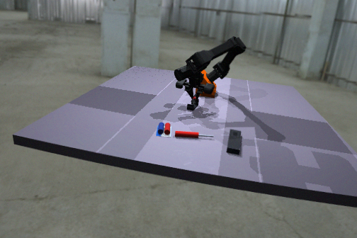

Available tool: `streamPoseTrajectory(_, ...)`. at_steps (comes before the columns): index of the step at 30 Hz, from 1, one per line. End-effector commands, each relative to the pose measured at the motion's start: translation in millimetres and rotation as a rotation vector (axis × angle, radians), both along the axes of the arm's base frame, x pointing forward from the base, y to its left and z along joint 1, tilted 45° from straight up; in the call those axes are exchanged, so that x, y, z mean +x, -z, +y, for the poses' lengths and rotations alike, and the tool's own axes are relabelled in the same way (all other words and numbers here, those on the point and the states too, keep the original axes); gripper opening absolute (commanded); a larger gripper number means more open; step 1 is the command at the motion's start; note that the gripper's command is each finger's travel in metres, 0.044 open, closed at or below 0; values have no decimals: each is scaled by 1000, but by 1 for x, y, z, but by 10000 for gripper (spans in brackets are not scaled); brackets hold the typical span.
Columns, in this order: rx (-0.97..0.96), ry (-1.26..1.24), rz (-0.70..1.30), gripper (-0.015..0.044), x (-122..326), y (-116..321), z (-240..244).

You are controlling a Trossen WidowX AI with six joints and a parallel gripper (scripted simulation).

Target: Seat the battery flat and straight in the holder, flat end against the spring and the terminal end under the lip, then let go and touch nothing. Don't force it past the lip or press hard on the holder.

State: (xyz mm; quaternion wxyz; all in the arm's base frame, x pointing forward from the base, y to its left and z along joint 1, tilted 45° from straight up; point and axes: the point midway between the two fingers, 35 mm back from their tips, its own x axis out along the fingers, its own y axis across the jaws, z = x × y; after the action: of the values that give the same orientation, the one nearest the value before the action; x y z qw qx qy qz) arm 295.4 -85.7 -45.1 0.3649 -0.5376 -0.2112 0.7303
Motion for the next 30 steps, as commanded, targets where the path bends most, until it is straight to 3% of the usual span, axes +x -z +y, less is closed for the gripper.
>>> streamPoseTrajectory(1, 5, -21, 12, 71, 2, 2, -1)
streamPoseTrajectory(30, 58, -140, 122, 71, 9, 10, 6)
